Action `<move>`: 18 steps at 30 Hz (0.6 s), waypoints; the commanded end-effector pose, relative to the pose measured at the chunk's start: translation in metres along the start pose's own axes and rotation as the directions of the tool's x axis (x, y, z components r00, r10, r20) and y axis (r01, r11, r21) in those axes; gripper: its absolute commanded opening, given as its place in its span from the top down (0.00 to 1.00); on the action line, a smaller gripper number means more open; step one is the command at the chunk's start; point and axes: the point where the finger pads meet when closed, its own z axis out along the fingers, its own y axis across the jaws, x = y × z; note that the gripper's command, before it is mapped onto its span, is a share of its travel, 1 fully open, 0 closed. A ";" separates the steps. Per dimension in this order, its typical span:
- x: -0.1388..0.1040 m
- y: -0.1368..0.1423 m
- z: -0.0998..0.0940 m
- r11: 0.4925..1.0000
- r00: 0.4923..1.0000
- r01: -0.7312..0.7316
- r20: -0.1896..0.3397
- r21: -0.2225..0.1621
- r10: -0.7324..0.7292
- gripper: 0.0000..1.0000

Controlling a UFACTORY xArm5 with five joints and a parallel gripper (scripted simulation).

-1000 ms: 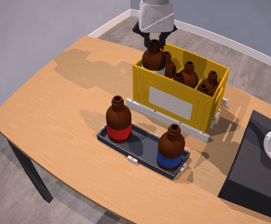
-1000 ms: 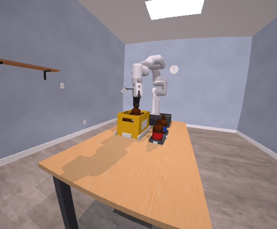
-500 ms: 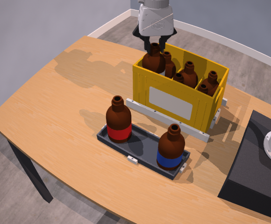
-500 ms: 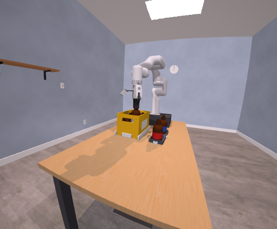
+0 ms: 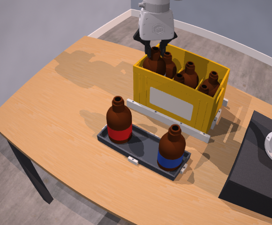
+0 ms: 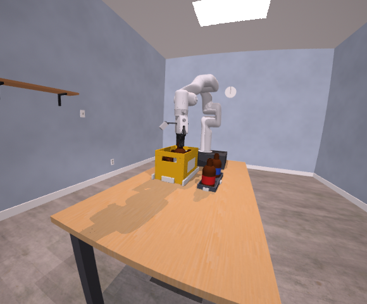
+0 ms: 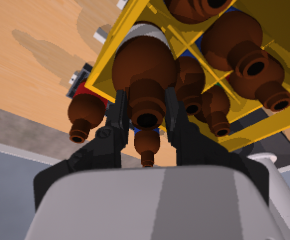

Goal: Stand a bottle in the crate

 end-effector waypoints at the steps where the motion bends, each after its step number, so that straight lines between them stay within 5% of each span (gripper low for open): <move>1: 0.001 -0.001 0.003 1.000 1.000 0.000 -0.003 0.003 0.000 1.00; 18: 0.001 -0.001 0.007 1.000 1.000 0.000 -0.003 0.003 0.000 1.00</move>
